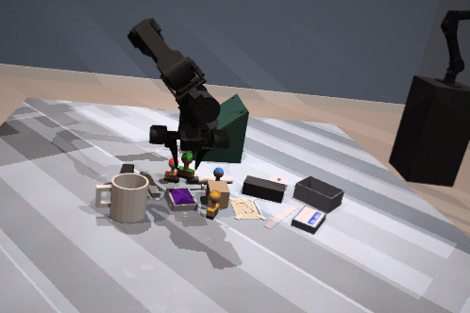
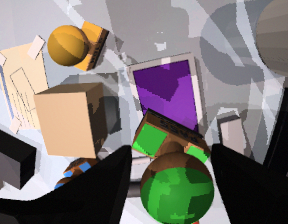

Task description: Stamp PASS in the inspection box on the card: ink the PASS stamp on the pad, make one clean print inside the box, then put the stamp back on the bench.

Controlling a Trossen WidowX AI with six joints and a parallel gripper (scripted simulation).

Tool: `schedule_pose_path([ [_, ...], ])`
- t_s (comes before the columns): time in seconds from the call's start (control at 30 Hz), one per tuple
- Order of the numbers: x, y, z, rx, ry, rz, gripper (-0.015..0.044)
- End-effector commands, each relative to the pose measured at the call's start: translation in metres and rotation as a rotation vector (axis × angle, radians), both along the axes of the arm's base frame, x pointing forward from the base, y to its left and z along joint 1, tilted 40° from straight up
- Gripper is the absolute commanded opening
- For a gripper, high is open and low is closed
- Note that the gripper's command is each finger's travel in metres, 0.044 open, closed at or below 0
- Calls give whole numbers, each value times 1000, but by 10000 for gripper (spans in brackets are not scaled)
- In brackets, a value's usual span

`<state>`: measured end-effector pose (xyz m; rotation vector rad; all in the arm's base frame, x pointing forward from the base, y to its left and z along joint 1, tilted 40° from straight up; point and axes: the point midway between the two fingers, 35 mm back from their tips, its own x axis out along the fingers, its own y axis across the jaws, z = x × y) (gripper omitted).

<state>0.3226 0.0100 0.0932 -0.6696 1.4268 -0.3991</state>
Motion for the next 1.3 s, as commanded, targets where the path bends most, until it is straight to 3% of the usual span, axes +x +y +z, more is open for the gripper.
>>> schedule_pose_path([
  [0.0,1,-3,0,-5,0,3,0],
  [1.27,5,-18,-19,-5,-1,1,0],
])
